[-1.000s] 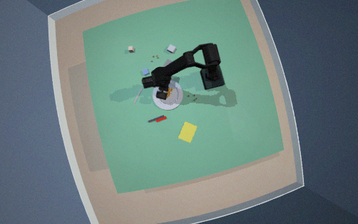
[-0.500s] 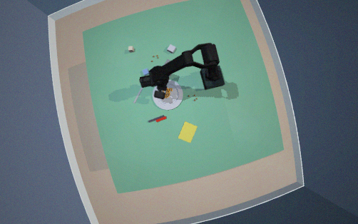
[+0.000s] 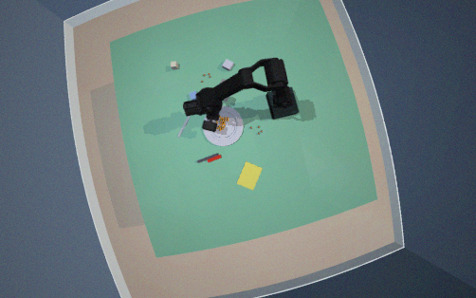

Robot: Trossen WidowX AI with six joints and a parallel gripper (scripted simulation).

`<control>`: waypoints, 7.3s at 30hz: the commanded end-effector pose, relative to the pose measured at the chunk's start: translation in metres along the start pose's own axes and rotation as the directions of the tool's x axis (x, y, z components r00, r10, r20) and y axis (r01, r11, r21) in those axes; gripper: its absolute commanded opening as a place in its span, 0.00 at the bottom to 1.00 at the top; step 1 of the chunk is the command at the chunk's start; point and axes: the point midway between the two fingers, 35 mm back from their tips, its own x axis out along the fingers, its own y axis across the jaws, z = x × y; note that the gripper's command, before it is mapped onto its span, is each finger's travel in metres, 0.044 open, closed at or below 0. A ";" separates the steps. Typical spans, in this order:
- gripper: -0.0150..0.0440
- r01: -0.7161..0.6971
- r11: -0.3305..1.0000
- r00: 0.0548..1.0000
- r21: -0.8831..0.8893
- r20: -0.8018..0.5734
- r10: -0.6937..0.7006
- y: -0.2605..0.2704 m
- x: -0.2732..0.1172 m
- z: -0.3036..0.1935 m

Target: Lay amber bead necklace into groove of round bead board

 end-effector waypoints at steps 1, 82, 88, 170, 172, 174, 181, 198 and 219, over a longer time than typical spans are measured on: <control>0.25 0.005 1.000 1.000 -0.006 -0.014 -0.005 -0.001 0.005 -0.003; 0.25 0.005 1.000 1.000 -0.006 -0.014 -0.005 -0.001 0.005 -0.003; 0.25 0.005 1.000 1.000 -0.006 -0.014 -0.005 -0.001 0.005 -0.003; 1.00 0.005 1.000 1.000 -0.006 -0.014 -0.005 -0.001 -0.003 -0.001; 1.00 0.005 1.000 1.000 -0.006 -0.014 -0.005 -0.001 -0.003 -0.001; 1.00 0.005 1.000 1.000 -0.006 -0.014 -0.005 -0.001 -0.003 -0.001; 1.00 0.005 1.000 1.000 -0.006 -0.014 -0.005 -0.001 -0.003 -0.001; 0.90 -0.011 0.550 1.000 -0.835 -0.015 -0.003 0.026 -0.029 -0.022; 0.90 0.000 0.331 1.000 -0.943 0.000 0.001 0.034 -0.027 -0.025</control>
